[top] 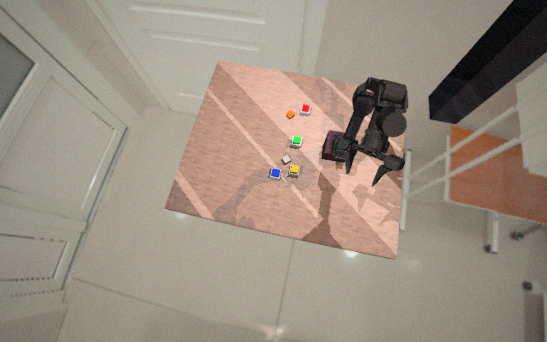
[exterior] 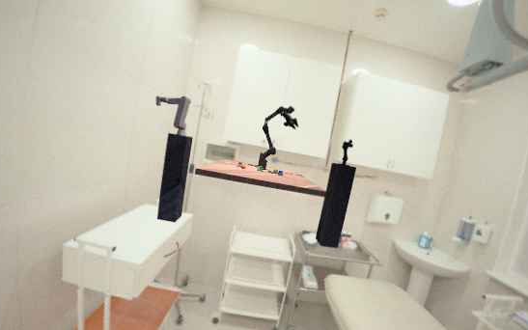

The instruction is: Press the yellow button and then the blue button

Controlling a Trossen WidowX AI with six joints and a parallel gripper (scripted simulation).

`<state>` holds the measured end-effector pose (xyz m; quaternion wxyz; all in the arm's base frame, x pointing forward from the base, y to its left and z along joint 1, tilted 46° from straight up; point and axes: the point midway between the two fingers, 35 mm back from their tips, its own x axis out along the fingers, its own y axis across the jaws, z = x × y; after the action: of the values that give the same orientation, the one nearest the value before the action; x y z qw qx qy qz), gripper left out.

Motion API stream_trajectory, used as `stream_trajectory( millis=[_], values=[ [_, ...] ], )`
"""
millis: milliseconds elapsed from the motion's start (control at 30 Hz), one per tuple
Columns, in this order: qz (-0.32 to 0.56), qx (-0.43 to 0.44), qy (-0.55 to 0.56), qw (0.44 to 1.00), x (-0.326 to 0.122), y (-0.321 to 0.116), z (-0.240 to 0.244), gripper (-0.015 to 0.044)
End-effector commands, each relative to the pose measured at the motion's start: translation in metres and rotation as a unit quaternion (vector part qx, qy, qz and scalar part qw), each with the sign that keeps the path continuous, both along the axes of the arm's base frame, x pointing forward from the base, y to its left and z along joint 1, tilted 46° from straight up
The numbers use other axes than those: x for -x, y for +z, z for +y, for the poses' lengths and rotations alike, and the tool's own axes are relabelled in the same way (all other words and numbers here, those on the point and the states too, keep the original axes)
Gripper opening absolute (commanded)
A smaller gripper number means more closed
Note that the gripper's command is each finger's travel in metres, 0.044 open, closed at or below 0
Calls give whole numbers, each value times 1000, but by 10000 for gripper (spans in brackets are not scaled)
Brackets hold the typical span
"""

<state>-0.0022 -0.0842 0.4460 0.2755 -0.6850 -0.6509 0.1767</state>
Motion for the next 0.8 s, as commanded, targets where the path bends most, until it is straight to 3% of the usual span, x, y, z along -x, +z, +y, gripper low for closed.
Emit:
stream_trajectory(
  millis=[0, 200, 333, 600, 767],
  values=[
    [5, 4, -2, 1000, 1, 0, 3, 400],
    [192, 107, -68, 973, 9, -12, 96, 400],
    [335, 151, -130, 921, -8, -34, 150, 400],
    [614, 164, -264, 725, -71, -99, 217, 400],
    [756, 122, -334, 550, -115, -147, 229, 400]
  ],
)
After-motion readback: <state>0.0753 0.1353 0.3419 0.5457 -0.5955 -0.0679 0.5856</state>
